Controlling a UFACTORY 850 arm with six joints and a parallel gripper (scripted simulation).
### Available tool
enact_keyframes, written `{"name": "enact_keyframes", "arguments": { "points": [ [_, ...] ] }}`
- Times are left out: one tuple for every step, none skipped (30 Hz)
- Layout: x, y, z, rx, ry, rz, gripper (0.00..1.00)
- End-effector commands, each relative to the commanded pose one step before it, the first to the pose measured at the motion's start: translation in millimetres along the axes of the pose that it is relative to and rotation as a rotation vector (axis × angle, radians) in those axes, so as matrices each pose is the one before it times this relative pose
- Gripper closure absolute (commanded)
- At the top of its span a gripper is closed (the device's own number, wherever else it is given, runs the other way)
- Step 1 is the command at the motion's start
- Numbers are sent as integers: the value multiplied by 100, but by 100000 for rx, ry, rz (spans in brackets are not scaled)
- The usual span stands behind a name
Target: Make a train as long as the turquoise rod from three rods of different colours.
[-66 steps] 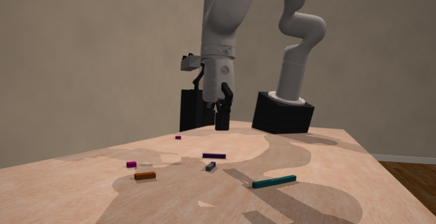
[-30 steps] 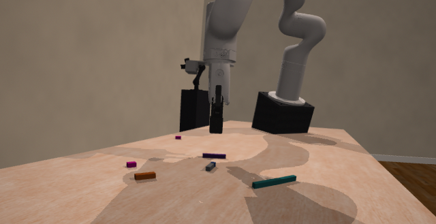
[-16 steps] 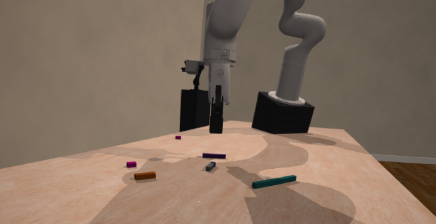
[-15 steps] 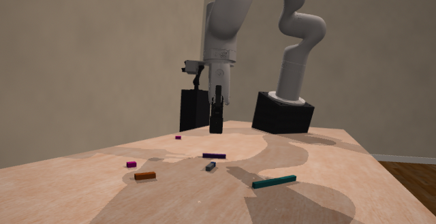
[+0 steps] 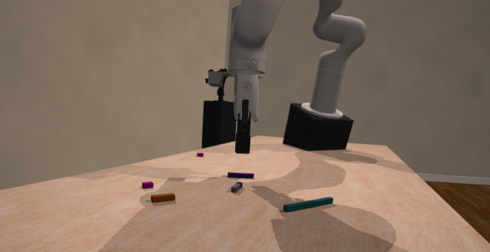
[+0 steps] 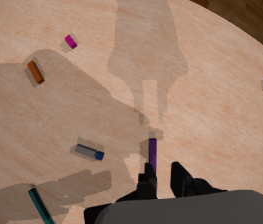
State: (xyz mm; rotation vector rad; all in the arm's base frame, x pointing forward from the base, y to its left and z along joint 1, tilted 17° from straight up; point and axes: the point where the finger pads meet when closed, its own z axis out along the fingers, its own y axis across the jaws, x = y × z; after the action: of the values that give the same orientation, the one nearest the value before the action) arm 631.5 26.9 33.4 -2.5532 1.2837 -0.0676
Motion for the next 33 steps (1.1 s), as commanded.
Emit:
{"name": "enact_keyframes", "arguments": {
  "points": [
    [62,-85,388,178,126,-21,76],
    [0,0,0,0,0,0,76],
    [-1,1,141,-2,1,0,76],
    [0,0,144,0,0,0,76],
    [0,0,149,0,0,0,76],
    [-1,0,153,-1,0,0,76],
    [0,0,156,0,0,0,76],
    [0,0,158,0,0,0,76],
    [-1,0,161,-1,0,0,76],
    [0,0,161,0,0,0,76],
    [0,0,162,0,0,0,76],
    [-1,0,162,-1,0,0,76],
    [0,0,161,0,0,0,76],
    [0,0,159,0,0,0,76],
    [-1,0,157,-1,0,0,76],
    [0,0,154,0,0,0,76],
    [0,0,150,0,0,0,76],
    [0,0,0,0,0,0,76],
    [0,0,0,0,0,0,76],
    [-1,0,146,0,0,0,76],
    [0,0,142,0,0,0,76],
    [0,0,136,1,0,0,76],
    [0,0,130,0,0,0,76],
    [0,0,124,-1,0,0,76],
    [0,-1,117,1,0,0,76],
    [0,0,110,0,0,0,76],
    [0,0,102,0,0,0,76],
    [0,0,95,0,0,0,76],
    [0,0,87,0,0,0,76],
    [0,0,78,0,0,0,76],
    [0,0,70,0,0,0,76],
    [0,0,62,0,0,0,76],
    [0,0,54,0,0,0,76]
  ]
}}
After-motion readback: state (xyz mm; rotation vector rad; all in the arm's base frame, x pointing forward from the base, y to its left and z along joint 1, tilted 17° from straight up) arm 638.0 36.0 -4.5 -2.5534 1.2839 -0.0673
